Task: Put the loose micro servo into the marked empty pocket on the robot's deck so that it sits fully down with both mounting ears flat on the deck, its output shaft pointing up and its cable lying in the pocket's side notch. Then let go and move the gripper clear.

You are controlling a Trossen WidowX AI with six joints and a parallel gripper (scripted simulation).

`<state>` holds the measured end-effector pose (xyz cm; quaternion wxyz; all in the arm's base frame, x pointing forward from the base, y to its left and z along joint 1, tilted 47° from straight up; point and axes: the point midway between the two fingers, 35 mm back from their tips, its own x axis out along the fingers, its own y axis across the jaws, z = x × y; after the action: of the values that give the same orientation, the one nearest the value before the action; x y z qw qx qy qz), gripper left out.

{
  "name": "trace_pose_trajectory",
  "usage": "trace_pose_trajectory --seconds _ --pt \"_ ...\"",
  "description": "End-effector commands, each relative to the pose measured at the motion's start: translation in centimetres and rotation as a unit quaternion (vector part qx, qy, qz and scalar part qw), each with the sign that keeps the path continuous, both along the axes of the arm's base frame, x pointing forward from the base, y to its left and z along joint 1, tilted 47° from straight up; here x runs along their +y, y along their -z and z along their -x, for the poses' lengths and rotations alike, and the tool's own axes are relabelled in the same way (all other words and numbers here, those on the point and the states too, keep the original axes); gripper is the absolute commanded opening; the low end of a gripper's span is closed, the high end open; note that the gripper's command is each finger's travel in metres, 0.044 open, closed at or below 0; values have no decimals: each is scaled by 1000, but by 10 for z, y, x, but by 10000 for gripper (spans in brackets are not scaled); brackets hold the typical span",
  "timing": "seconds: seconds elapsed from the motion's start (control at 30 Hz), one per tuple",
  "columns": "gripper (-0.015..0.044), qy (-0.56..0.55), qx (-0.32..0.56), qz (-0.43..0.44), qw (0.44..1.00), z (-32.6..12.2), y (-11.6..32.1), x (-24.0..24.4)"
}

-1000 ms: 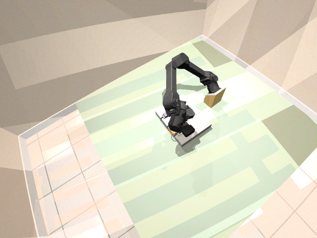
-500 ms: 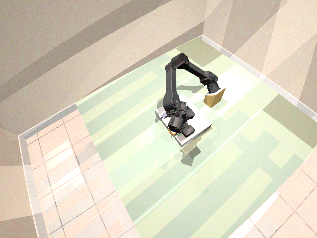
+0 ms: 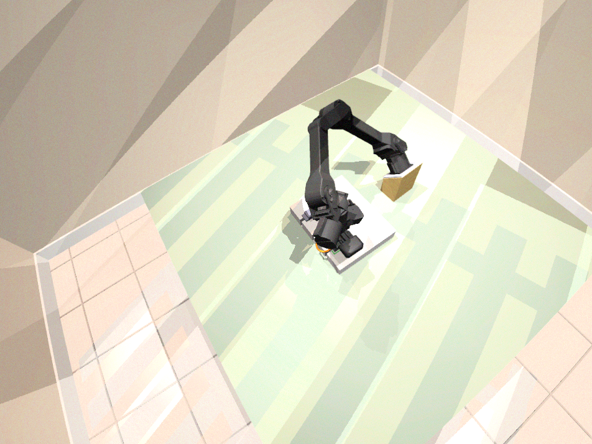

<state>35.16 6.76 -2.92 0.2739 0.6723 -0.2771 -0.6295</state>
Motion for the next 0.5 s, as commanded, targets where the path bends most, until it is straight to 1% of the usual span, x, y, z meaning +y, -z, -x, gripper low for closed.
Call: trace_pose_trajectory --seconds 0.0,0.47 --pt "0 -2 1 2 1000 0 3 -3" --pt "0 -2 1 2 1000 -1 10 -11"
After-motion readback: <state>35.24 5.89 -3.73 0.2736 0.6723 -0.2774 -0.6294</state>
